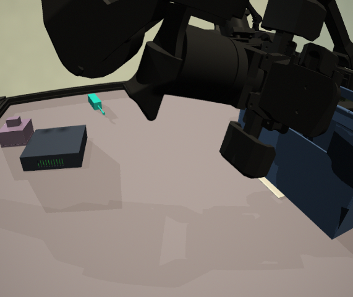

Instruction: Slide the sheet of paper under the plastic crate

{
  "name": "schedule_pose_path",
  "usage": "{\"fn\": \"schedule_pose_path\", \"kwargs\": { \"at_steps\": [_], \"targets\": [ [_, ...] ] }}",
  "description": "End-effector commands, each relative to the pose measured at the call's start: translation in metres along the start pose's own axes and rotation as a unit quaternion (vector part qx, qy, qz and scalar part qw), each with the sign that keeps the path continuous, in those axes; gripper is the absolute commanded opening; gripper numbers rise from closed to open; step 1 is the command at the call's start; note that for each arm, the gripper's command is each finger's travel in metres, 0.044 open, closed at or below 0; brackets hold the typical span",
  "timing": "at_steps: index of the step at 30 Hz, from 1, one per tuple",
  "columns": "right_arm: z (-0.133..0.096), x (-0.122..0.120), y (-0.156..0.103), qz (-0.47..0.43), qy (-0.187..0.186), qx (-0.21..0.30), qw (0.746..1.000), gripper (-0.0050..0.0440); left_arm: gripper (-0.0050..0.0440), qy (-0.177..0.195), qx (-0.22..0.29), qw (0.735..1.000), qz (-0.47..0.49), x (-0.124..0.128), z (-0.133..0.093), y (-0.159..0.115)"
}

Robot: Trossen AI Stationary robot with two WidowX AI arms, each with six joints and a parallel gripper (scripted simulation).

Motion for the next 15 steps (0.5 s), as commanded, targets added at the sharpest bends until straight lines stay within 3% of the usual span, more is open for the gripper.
{"fn": "schedule_pose_path", "kwargs": {
  "at_steps": [1,5,15],
  "targets": [
    [-0.001,0.0,-0.001,-0.002,0.0,0.0,1.0,0.04,0.0,0.036,-0.006,0.999,-0.012,0.027,-0.002,0.005],
    [-0.001,0.0,-0.001,-0.002,0.0,0.0,1.0,0.04,0.0,0.034,-0.006,0.999,-0.011,0.026,-0.001,0.005],
    [-0.001,0.0,-0.001,-0.002,0.0,0.0,1.0,0.04,0.0,0.057,-0.009,0.998,-0.013,-0.01,0.002,0.001]
  ]
}}
Point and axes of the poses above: on each arm, the point midway between the two fingers, 35 mm back from their tips, its own z axis out along the fingers, its own x axis across the jaws, y = z × x, the point moved 7 cm from there along -z, back along the fingers, and after that the axes turned 7 degrees about -z, right-handed, at the moved point
